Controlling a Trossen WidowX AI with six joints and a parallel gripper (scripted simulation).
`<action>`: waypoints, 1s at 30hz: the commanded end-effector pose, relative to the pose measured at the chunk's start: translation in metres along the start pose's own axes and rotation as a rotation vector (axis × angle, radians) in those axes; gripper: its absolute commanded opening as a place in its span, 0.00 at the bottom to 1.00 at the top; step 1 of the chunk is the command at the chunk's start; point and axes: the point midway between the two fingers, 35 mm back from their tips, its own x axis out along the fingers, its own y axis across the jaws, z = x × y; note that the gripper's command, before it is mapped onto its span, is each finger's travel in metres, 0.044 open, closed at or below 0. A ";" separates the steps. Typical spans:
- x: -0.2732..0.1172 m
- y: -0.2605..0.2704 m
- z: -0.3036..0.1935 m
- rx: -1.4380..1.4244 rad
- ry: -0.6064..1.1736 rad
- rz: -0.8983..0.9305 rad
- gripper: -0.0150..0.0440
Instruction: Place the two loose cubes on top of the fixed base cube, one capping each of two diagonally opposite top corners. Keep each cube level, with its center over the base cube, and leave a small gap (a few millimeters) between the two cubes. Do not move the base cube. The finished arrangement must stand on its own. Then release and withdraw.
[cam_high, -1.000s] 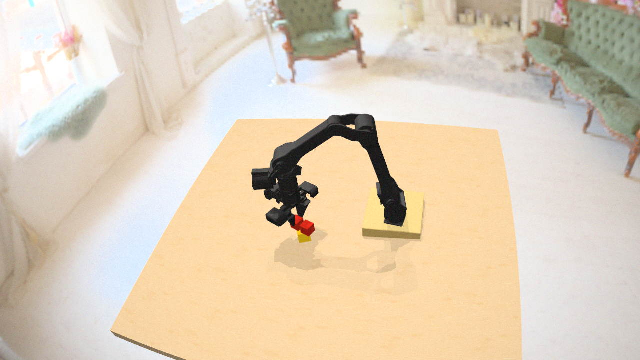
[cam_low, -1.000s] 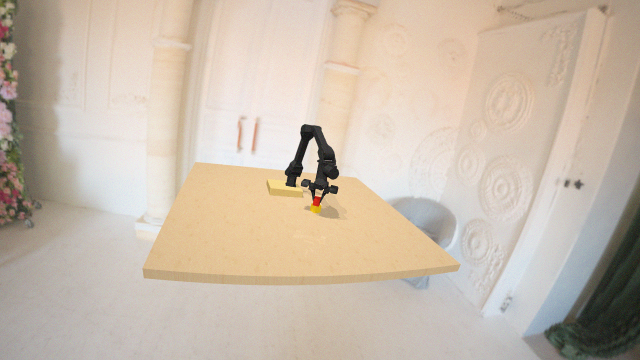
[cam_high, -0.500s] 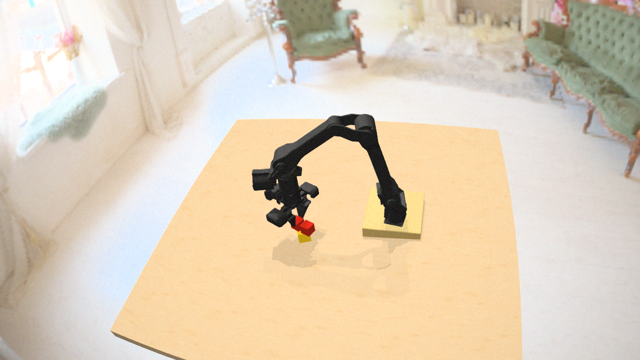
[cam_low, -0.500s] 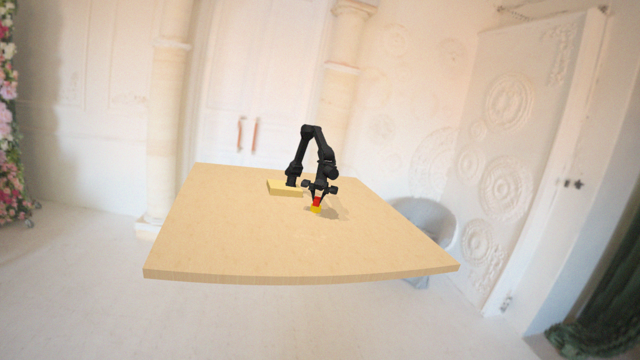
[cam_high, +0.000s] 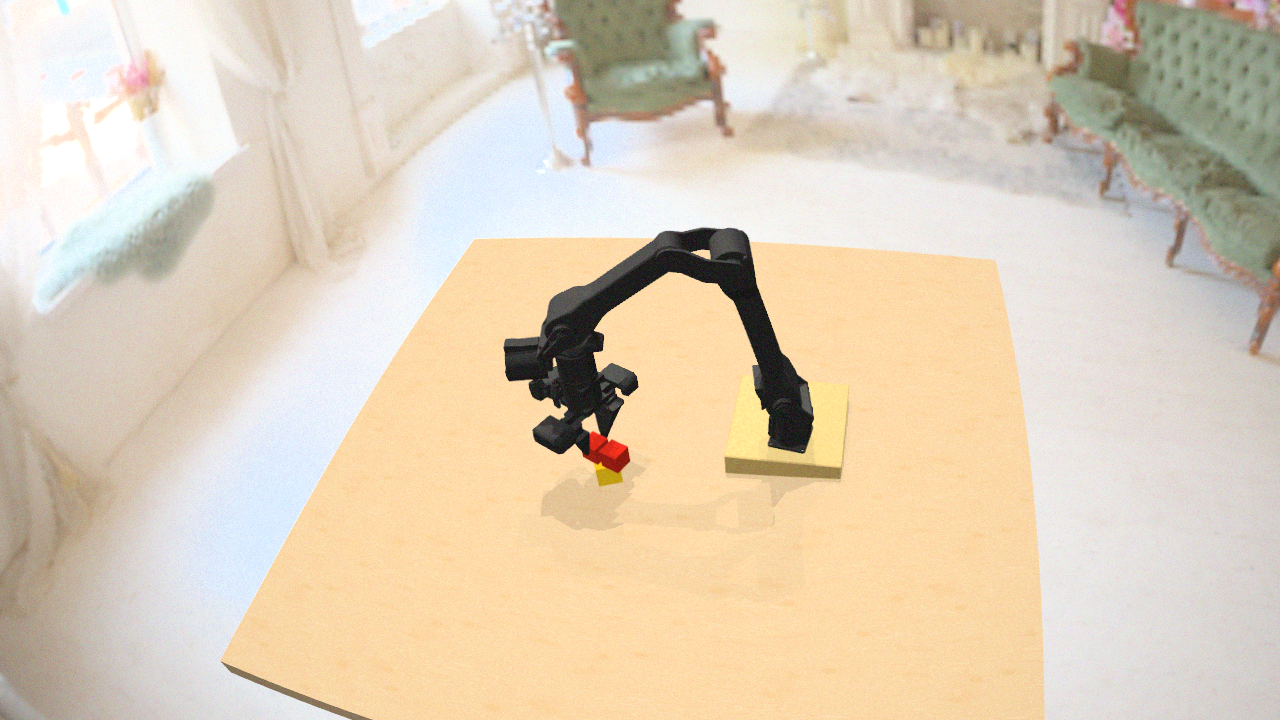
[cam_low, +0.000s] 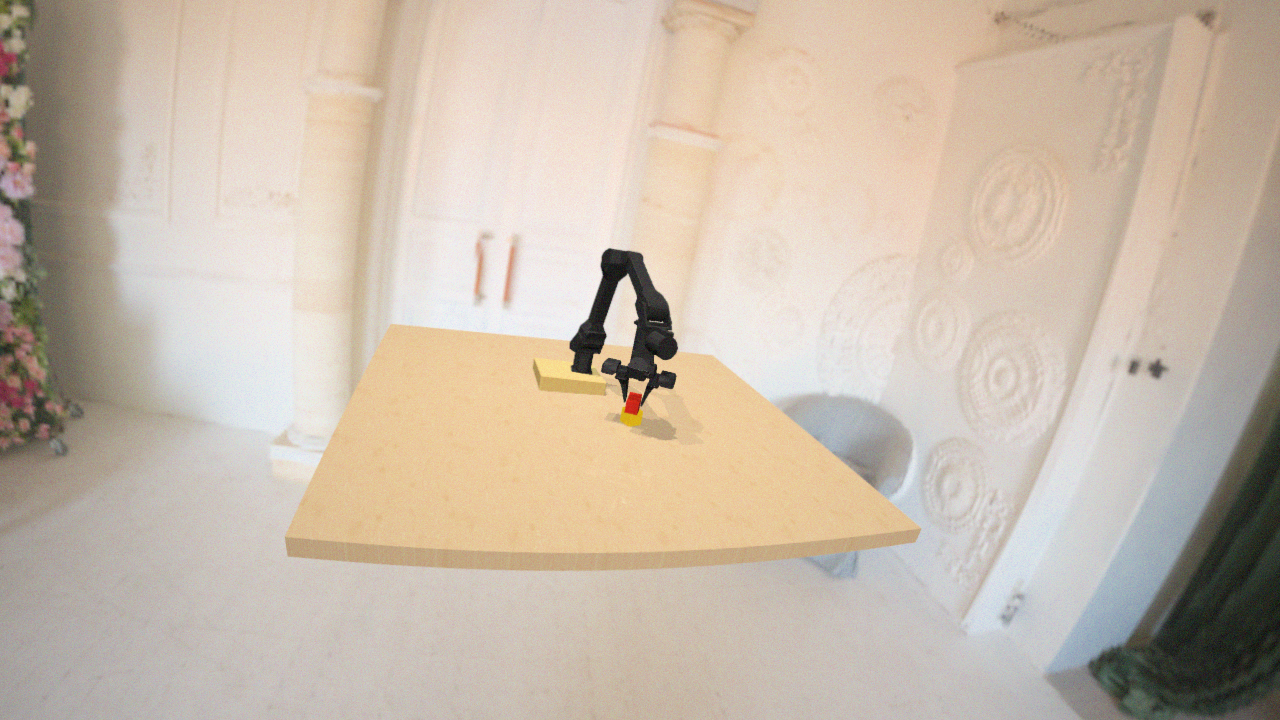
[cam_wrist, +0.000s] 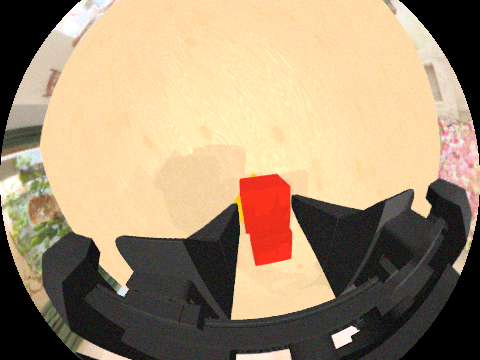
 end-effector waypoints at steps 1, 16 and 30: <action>-0.008 0.000 0.001 0.000 -0.003 0.002 0.60; -0.033 0.000 0.001 0.000 -0.003 0.002 0.60; -0.059 0.000 0.001 0.000 -0.003 0.002 0.60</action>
